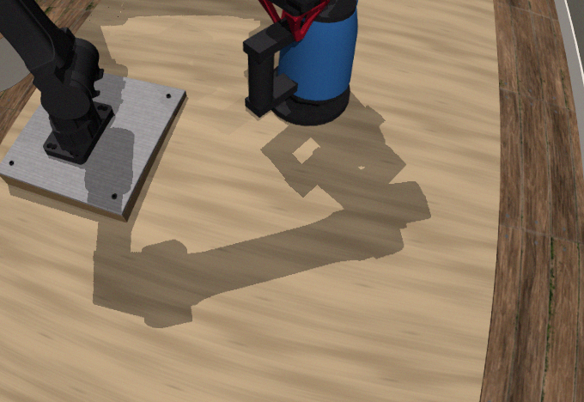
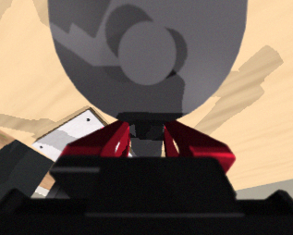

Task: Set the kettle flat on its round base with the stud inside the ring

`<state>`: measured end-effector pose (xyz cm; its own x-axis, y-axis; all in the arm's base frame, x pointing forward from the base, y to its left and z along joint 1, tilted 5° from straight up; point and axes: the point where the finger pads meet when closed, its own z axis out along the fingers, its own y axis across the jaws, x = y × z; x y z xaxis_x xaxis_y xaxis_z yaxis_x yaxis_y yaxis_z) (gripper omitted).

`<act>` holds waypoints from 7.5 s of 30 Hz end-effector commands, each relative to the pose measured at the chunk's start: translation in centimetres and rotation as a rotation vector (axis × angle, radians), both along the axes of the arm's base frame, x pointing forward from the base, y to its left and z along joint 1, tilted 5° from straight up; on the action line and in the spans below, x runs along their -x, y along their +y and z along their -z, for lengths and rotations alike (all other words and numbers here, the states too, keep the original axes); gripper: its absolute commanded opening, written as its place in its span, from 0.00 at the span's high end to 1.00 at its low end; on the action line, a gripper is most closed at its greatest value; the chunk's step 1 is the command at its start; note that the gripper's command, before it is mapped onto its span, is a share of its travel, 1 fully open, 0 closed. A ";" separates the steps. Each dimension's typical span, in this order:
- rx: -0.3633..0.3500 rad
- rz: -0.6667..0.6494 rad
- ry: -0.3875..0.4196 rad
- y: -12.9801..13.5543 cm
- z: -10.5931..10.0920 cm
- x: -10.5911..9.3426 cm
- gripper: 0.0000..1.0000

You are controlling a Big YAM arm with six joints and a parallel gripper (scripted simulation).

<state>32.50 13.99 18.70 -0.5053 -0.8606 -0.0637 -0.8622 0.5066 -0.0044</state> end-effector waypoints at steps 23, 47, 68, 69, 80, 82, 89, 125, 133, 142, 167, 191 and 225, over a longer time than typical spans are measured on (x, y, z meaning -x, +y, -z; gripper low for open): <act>-0.039 0.002 -0.078 0.8 -2.6 -1.2 1.00; -0.036 0.002 -0.072 0.9 -2.0 -1.5 1.00; -0.032 0.002 -0.062 0.9 -1.4 -1.2 1.00; -0.033 0.002 -0.064 0.9 -1.5 -1.3 1.00; -0.038 0.000 -0.075 1.0 -1.9 -1.4 1.00; -0.038 0.000 -0.075 1.0 -1.9 -1.4 1.00; -0.037 0.001 -0.074 0.9 -1.8 -1.4 1.00; -0.038 0.003 -0.075 0.9 -1.6 -1.5 1.00; -0.038 0.004 -0.075 0.9 -1.6 -1.6 1.00; -0.042 0.003 -0.085 1.1 -2.0 -2.1 1.00; -0.034 0.003 -0.068 1.0 -0.7 -1.6 1.00; -0.026 0.003 -0.049 0.8 0.4 -1.1 1.00; -0.043 0.002 -0.091 1.1 -2.1 -1.9 1.00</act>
<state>32.45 14.05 17.05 -0.5055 -0.8605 -0.0635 -0.8621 0.5067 -0.0035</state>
